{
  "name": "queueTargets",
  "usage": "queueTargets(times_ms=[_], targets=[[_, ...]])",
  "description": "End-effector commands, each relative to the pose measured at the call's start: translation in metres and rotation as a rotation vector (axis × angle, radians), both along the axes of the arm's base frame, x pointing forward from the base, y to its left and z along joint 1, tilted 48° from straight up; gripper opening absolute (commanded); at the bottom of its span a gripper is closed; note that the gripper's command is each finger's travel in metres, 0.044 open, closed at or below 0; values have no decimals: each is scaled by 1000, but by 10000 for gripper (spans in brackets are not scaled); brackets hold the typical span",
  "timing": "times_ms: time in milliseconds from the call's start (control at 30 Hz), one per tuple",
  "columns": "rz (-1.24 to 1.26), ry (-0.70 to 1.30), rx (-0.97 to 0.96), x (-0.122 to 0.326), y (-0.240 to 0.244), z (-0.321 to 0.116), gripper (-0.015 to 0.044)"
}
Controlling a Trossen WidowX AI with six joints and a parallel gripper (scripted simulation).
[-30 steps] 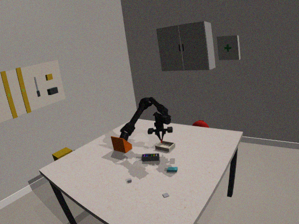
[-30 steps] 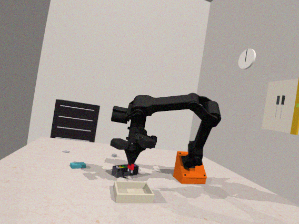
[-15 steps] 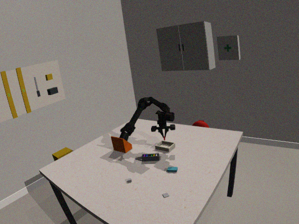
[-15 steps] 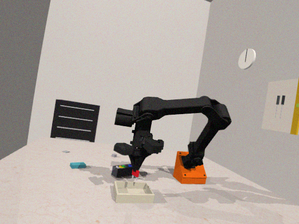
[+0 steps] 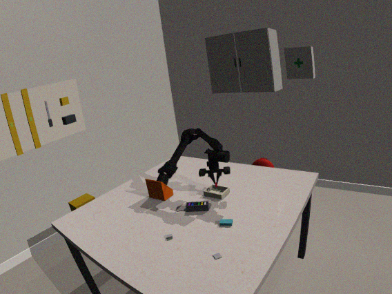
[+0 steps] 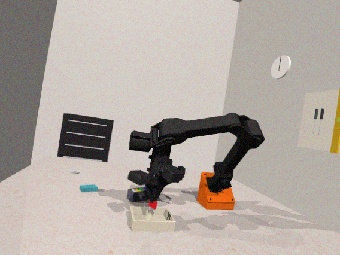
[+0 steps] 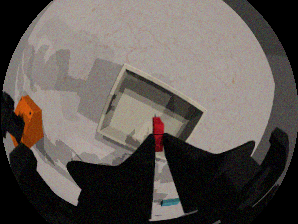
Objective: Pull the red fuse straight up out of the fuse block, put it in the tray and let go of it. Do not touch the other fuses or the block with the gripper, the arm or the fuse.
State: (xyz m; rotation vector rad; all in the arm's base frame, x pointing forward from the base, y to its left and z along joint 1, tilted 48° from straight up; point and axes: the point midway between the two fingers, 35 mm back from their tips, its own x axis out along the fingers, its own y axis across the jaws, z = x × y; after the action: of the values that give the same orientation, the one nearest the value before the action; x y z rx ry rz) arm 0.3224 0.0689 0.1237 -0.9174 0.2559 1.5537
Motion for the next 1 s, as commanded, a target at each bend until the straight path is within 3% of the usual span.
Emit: queueTargets(times_ms=[0,233,667,767,967], targets=[[-1,8,6,-1,6,-6,0],[-1,8,7,-1,10,-9,0],[1,2,1,0,6,-5,330],[-1,8,5,-3,-17,15,330],[-1,9,5,-4,-19,17,330]])
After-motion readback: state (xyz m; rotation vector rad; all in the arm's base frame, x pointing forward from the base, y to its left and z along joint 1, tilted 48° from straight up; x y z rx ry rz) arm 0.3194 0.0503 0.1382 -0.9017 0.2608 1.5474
